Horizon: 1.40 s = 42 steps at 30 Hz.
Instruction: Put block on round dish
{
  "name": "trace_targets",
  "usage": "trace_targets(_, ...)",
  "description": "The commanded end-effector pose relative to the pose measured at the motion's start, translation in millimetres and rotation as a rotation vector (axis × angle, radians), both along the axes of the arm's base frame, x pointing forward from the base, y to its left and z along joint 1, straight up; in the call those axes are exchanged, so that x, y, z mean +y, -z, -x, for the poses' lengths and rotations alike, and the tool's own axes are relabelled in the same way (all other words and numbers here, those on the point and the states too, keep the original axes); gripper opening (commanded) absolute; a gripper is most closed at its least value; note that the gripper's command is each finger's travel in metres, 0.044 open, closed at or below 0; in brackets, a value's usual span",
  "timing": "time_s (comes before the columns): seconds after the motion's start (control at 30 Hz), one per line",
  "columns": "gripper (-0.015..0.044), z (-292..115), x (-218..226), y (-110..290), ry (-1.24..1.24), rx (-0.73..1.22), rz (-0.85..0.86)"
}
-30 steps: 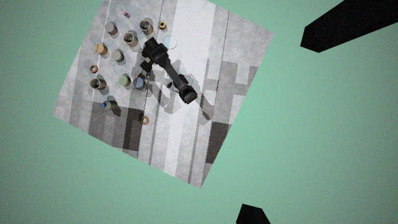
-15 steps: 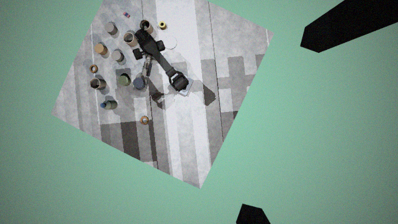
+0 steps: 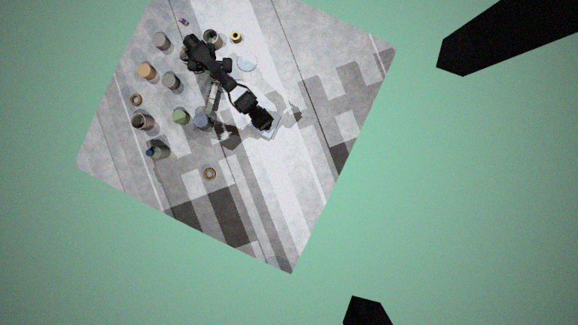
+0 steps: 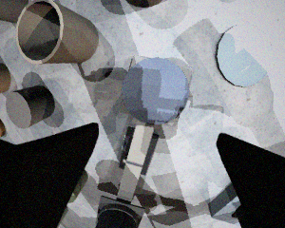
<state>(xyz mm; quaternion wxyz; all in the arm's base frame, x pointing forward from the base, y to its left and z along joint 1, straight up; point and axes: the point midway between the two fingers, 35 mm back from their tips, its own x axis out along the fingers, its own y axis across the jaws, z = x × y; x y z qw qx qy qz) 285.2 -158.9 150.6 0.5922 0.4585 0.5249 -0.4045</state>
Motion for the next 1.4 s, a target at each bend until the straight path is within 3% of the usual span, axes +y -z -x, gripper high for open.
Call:
trace_targets(0.0, 0.0440, -10, -7, 12, 0.098, 0.053, 0.003)
trace_targets(1.37, 0.0440, -19, -13, 77, 0.169, 0.089, 0.007)
